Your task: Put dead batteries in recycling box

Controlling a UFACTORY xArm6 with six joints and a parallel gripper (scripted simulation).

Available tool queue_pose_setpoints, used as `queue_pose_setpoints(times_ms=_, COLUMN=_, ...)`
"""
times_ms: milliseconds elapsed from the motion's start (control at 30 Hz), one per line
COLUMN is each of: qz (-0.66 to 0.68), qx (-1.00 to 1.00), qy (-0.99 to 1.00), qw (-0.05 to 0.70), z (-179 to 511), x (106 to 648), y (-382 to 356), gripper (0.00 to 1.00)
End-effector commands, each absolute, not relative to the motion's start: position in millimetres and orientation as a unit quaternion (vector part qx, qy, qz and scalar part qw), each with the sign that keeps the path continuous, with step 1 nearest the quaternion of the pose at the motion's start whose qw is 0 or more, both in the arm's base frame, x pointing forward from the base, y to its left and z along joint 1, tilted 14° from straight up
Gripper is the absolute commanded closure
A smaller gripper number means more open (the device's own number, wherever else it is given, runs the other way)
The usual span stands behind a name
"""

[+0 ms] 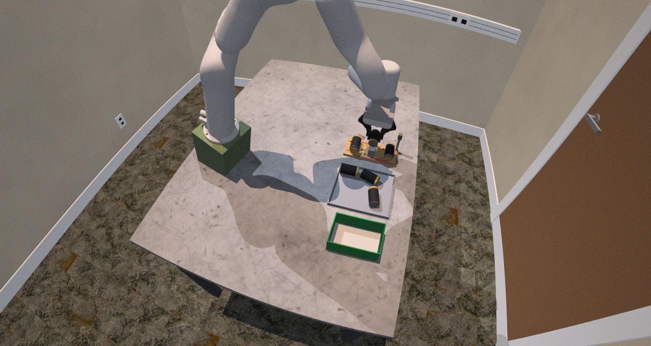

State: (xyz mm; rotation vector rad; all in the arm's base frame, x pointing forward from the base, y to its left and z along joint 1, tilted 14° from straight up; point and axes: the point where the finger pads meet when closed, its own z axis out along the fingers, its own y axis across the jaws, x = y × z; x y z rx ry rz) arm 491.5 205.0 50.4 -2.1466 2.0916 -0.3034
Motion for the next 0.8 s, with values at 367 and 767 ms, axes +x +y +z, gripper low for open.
queue_pose_setpoints(times_ms=367, qz=-0.101, qx=-0.711, qy=0.693, qw=0.066, z=50.2, x=494.5, y=206.3, gripper=0.72)
queue_pose_setpoints(times_ms=767, qz=-0.101, qx=-0.711, qy=0.693, qw=0.066, z=49.2, x=494.8, y=206.3, gripper=0.72)
